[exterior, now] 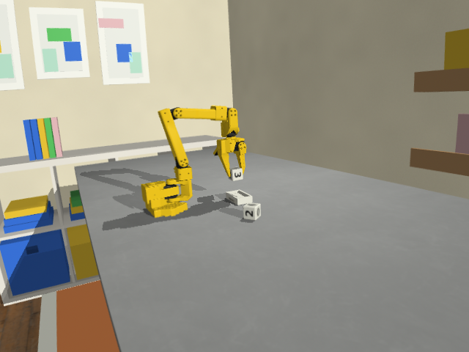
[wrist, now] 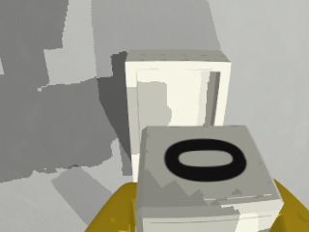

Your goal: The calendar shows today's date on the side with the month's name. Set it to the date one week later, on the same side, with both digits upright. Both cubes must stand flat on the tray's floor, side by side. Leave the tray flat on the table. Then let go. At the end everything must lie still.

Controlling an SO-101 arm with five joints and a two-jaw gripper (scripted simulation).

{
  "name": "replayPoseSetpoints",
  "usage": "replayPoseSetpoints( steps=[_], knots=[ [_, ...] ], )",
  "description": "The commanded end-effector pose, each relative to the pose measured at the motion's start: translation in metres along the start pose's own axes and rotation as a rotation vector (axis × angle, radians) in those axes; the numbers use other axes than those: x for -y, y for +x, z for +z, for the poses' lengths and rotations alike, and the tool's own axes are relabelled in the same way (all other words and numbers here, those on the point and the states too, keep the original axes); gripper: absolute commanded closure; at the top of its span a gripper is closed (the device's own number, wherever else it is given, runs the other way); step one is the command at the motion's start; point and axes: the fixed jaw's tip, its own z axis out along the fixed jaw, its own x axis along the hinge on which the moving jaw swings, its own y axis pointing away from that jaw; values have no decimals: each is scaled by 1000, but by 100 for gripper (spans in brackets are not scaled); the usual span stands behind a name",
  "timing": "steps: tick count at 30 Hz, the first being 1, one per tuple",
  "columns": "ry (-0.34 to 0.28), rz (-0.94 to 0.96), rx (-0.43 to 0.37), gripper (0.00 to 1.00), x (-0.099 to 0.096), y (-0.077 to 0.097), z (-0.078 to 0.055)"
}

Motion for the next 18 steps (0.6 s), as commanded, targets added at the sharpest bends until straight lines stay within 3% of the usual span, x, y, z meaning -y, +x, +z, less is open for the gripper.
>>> replayPoseSetpoints(
  steps=[1, 18],
  knots=[
    [38, 2, -2, 100, 5, 2, -6],
    [38, 2, -2, 100, 4, 1, -6]
  ],
)
